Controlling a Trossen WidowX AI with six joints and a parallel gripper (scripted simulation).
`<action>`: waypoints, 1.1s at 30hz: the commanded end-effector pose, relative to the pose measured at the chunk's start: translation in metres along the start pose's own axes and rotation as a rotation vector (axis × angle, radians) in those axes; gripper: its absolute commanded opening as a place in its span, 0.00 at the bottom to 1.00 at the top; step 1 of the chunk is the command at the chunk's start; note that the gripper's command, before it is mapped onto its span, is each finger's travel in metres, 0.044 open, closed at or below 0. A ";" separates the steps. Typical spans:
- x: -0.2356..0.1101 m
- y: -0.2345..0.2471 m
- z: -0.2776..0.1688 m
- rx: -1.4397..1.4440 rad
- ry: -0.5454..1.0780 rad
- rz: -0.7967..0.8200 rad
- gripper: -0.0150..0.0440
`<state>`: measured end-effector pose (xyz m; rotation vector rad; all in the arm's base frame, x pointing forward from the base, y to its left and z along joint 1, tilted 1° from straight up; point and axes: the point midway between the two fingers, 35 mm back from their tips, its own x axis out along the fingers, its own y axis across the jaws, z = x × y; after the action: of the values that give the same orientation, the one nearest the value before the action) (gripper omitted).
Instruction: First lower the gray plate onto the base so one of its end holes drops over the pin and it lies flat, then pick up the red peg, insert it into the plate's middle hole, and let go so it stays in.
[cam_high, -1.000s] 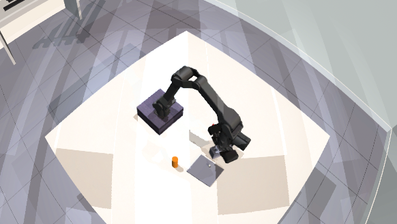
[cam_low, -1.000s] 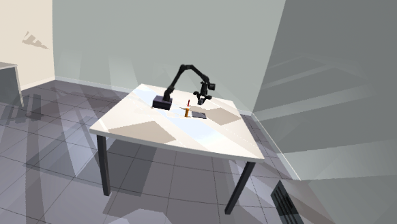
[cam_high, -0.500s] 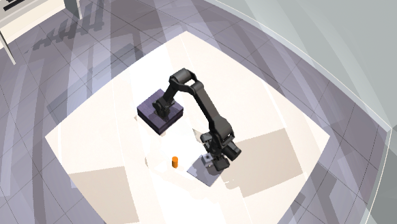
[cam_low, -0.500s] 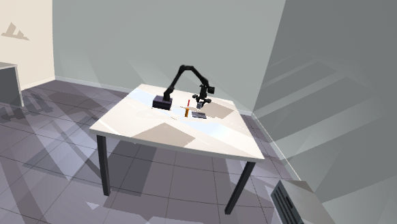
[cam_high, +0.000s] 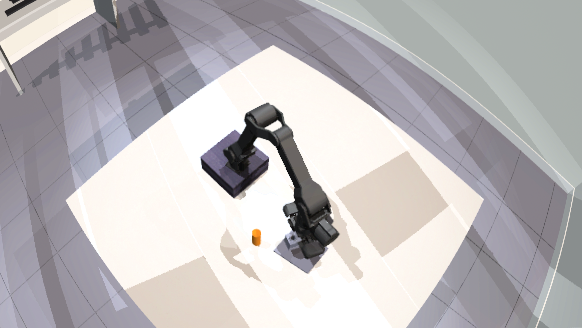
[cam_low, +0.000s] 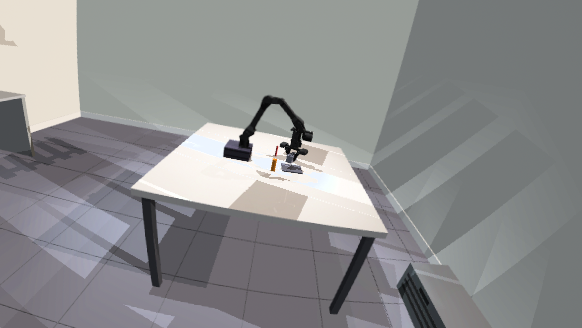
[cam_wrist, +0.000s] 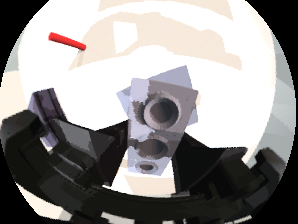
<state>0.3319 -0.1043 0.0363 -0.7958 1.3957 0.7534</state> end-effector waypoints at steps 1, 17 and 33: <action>0.002 0.000 -0.001 -0.008 -0.005 0.001 0.25; 0.002 0.000 -0.001 -0.008 -0.005 0.001 0.25; 0.018 0.000 -0.001 -0.008 -0.005 0.001 0.25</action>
<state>0.3320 -0.1057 0.0213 -0.7977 1.3944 0.7545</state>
